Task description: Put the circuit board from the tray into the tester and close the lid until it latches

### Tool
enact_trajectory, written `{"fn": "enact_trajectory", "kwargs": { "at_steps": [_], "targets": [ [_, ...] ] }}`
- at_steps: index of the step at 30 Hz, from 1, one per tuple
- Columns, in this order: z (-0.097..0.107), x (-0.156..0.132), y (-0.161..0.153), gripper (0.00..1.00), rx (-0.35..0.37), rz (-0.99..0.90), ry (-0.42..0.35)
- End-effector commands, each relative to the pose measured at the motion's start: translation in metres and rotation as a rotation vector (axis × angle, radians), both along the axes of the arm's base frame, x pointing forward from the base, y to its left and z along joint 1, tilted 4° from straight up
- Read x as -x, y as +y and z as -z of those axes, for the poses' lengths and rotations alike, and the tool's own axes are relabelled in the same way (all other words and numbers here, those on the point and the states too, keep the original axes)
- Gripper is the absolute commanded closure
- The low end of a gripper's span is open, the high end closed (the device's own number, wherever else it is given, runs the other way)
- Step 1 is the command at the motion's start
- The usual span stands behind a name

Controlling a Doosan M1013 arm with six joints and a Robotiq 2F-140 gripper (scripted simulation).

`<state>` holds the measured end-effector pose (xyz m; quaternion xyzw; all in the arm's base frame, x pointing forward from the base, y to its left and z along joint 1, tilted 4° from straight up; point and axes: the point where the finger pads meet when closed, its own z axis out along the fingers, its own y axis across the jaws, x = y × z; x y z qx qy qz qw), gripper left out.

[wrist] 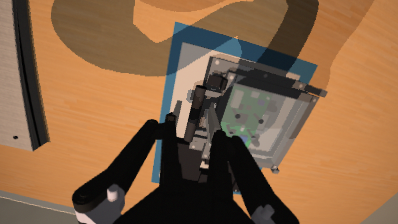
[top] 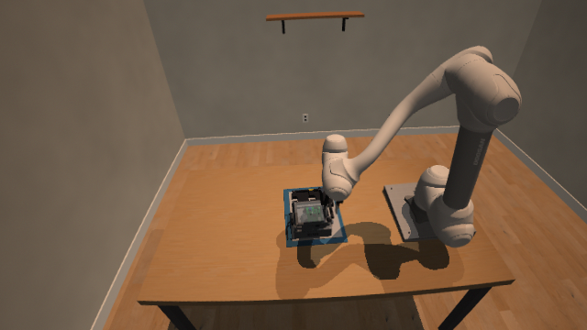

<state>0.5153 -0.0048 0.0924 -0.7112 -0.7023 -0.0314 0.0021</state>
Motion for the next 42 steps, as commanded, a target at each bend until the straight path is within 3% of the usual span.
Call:
{"fn": "enact_trajectory", "kwargs": {
  "at_steps": [1, 20, 42],
  "targets": [
    [0.000, 0.000, 0.000, 0.70, 0.000, 0.000, 0.000],
    [-0.008, 0.000, 0.000, 0.70, 0.000, 0.000, 0.000],
    [-0.061, 0.002, -0.003, 0.70, 0.000, 0.000, 0.000]
  ]
}}
